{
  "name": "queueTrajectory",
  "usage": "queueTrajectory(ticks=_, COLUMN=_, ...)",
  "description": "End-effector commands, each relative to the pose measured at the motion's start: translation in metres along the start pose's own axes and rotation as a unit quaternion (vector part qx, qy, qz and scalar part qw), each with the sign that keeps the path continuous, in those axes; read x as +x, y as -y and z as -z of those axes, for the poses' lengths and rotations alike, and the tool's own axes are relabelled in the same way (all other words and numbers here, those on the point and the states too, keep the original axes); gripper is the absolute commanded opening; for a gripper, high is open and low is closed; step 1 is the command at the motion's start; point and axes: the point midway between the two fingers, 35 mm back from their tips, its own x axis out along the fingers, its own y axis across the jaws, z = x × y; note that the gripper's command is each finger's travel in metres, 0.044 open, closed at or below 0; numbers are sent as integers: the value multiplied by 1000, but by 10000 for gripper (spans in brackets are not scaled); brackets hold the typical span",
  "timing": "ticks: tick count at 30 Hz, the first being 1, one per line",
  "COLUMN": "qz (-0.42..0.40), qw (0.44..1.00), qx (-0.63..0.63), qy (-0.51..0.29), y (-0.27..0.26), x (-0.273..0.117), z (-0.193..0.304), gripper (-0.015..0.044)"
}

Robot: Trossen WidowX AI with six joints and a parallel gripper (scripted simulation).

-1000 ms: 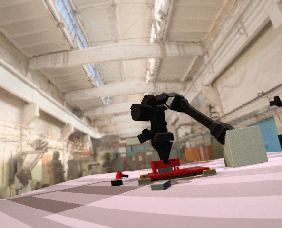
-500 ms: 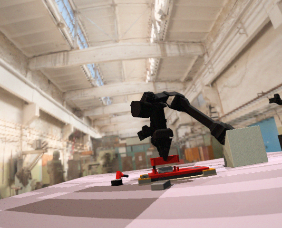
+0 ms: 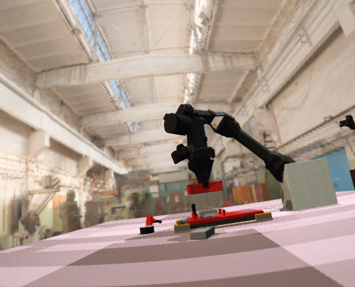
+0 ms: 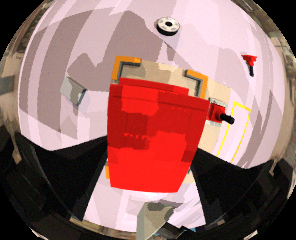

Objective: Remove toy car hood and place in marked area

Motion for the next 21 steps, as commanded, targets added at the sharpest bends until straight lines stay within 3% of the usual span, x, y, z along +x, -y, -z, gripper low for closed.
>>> queueTrajectory(ticks=1, qz=0, qw=1000, qx=-1, qy=-1, y=13, x=0, z=-2, gripper=0)
queueTrajectory(ticks=21, qz=-4, qw=1000, qx=-1, qy=0, y=96, x=-7, z=-5, gripper=0)
